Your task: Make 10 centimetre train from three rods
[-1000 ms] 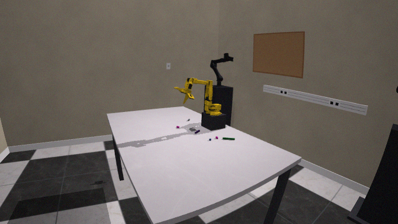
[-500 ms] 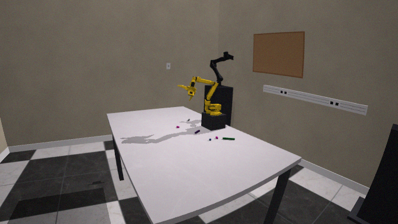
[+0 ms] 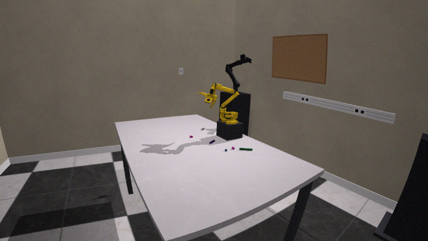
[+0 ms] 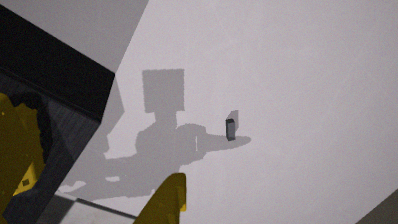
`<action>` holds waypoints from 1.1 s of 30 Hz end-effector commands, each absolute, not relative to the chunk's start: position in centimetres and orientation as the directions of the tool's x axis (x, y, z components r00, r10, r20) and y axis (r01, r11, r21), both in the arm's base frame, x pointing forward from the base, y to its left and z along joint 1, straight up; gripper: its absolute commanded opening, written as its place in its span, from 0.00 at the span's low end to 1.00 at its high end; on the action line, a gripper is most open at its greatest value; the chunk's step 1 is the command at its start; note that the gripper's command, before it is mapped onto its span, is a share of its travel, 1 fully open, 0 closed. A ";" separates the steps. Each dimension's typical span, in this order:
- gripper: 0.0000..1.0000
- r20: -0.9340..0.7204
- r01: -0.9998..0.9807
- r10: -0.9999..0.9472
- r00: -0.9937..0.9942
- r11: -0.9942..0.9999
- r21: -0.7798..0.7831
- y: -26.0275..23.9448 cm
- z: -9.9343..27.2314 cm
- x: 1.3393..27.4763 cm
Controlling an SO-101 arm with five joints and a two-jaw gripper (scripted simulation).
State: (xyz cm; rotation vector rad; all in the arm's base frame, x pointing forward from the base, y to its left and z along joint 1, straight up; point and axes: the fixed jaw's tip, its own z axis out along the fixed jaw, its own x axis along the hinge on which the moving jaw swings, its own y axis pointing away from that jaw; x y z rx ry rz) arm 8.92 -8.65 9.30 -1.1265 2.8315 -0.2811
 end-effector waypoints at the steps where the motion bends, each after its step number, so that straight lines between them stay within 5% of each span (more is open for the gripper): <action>1: 1.00 -0.009 -0.649 -0.663 -0.749 0.736 -0.195 -8.6 9.2 8.4; 33: 1.00 -0.009 -0.639 -0.650 -0.760 0.749 -0.178 -8.5 9.0 8.1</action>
